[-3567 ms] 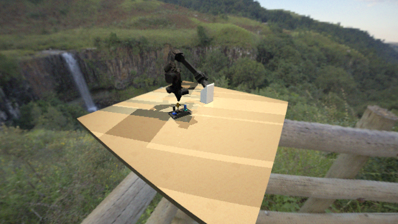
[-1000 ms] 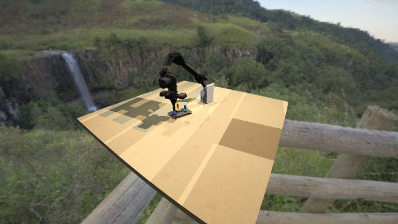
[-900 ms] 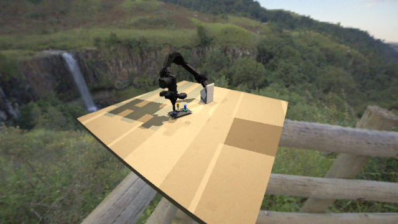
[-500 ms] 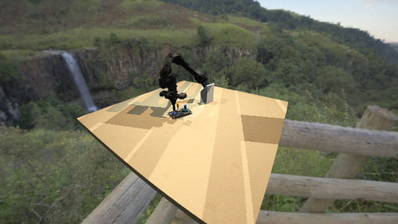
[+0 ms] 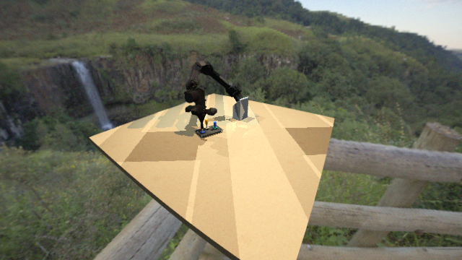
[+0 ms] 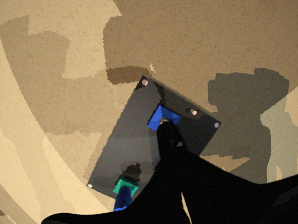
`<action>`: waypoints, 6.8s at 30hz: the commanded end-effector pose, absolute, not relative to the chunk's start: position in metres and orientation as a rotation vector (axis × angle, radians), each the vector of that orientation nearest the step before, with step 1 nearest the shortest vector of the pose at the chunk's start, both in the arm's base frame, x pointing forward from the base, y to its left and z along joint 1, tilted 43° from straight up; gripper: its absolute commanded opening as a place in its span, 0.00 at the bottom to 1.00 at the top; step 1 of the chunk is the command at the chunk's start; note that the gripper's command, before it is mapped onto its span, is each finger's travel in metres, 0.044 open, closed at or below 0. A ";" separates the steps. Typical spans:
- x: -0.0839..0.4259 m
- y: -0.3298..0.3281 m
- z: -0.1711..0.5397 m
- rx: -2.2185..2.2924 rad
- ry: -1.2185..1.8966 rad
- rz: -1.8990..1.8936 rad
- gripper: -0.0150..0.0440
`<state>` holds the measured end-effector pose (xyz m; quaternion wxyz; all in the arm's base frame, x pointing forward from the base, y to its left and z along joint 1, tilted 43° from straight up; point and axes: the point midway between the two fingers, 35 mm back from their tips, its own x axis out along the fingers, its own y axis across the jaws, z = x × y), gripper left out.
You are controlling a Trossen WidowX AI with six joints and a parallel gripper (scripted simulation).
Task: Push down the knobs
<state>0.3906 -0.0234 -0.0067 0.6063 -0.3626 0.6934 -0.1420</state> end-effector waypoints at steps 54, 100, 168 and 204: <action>0.392 -0.043 -0.026 -0.839 1.603 -0.332 0.25; 0.392 -0.050 -0.034 -0.840 1.603 -0.333 0.25; 0.392 -0.052 -0.036 -0.840 1.603 -0.333 0.25; 0.392 -0.044 -0.028 -0.839 1.603 -0.332 0.25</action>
